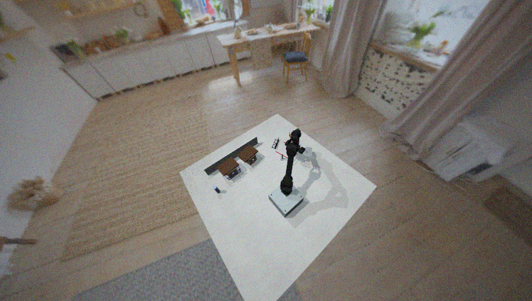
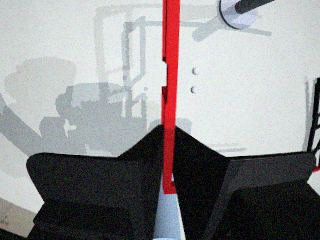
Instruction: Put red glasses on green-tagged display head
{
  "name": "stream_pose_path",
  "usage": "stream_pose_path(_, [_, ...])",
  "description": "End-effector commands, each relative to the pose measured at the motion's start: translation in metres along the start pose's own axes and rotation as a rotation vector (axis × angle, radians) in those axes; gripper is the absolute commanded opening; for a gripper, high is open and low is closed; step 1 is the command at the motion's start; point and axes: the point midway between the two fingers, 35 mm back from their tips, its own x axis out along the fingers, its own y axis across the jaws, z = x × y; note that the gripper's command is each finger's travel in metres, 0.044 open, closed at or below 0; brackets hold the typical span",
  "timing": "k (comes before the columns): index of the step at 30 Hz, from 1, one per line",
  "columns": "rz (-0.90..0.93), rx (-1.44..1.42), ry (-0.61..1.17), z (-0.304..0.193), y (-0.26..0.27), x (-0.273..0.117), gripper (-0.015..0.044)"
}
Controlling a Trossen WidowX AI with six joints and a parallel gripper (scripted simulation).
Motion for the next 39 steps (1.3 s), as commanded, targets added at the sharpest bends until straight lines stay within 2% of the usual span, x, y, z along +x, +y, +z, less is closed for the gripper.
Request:
stream_pose_path(1, [0.000, -0.001, -0.006, 0.004, 0.000, 0.001, 0.0000])
stream_pose_path(10, [0.000, -0.001, -0.006, 0.007, 0.000, 0.000, 0.0000])
stream_pose_path(19, [0.000, -0.001, -0.006, 0.010, 0.000, -0.057, 0.0000])
stream_pose_path(24, [-0.010, -0.005, -0.010, 0.012, 0.000, -0.060, 0.0000])
stream_pose_path(39, [-0.317, -0.103, -0.071, 0.065, -0.009, -0.103, 0.0000])
